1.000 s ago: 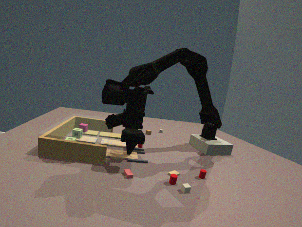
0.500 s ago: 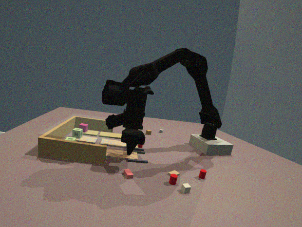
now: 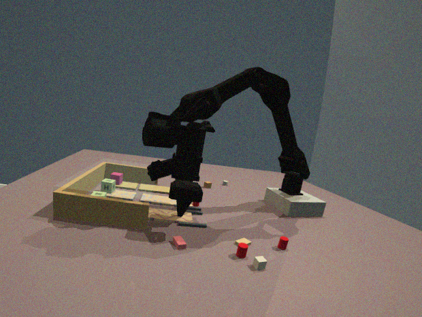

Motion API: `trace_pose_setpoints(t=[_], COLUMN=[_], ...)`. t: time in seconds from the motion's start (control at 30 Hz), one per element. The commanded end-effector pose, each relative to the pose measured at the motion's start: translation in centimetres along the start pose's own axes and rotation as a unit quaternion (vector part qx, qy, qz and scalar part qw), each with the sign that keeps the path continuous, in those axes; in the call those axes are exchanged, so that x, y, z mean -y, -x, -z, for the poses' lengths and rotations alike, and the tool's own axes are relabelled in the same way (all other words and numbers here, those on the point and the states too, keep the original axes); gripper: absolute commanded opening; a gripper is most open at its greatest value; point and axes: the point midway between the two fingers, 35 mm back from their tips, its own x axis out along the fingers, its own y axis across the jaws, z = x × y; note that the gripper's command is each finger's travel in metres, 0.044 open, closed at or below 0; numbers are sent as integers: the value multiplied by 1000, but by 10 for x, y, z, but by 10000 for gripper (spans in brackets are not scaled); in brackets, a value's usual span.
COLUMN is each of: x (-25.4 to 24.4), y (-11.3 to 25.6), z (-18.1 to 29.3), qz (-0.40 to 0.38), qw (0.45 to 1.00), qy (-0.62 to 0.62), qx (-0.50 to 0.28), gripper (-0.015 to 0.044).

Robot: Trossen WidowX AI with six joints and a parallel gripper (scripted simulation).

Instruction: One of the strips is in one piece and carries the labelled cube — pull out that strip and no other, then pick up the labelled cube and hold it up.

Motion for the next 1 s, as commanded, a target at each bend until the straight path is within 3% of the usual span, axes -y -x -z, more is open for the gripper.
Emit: trace_pose_setpoints(t=[0.0,0.97], x=[0,0], y=[-2,-4], z=[1,1], qz=[-1,-1], qw=[1000,1000], qy=[-2,-2], qx=[-2,-2], gripper=[0,0])
